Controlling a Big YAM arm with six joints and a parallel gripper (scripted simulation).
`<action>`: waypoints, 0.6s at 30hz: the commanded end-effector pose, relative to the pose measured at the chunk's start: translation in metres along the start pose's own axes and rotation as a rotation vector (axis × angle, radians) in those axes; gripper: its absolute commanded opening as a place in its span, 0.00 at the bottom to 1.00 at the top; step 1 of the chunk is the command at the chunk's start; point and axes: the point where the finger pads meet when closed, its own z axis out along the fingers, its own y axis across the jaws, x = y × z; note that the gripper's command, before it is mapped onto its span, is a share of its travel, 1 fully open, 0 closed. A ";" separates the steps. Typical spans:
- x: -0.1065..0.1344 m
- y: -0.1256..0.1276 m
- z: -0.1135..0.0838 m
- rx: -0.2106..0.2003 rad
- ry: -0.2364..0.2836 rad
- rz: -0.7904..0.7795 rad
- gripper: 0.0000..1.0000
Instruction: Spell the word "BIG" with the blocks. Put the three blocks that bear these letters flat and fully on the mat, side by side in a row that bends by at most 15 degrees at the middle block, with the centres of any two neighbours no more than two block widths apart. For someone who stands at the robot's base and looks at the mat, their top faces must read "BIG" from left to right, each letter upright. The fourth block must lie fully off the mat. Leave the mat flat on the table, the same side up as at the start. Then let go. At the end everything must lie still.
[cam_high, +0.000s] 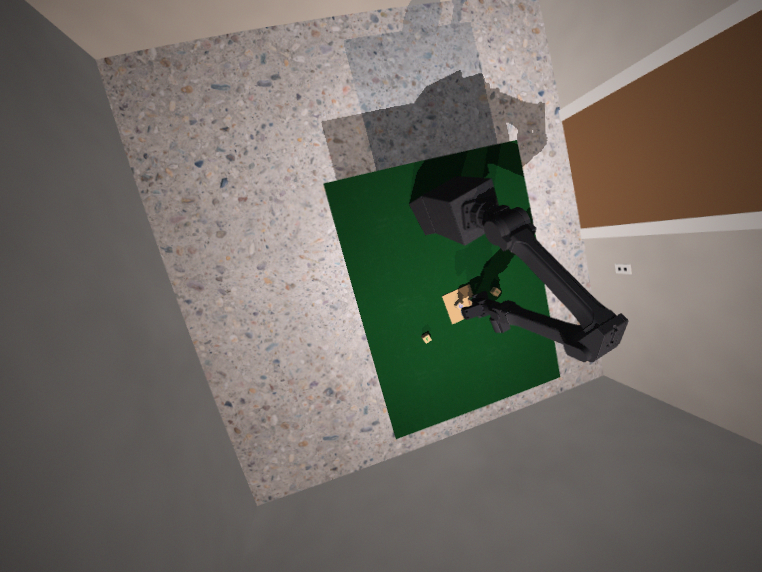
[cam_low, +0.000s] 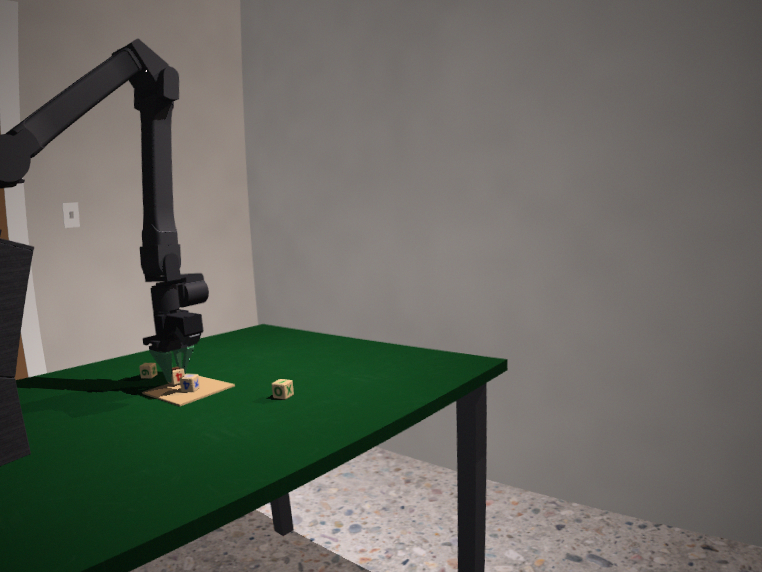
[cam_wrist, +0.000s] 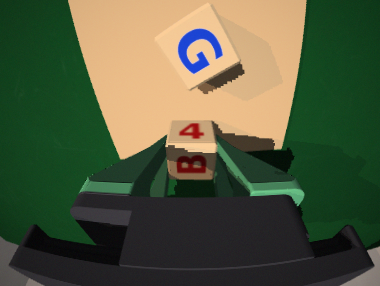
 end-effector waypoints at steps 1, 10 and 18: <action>0.002 -0.006 0.006 0.012 -0.006 -0.001 0.27; 0.002 -0.006 0.006 0.011 -0.006 -0.001 0.27; -0.002 -0.007 0.006 0.008 -0.007 -0.007 0.27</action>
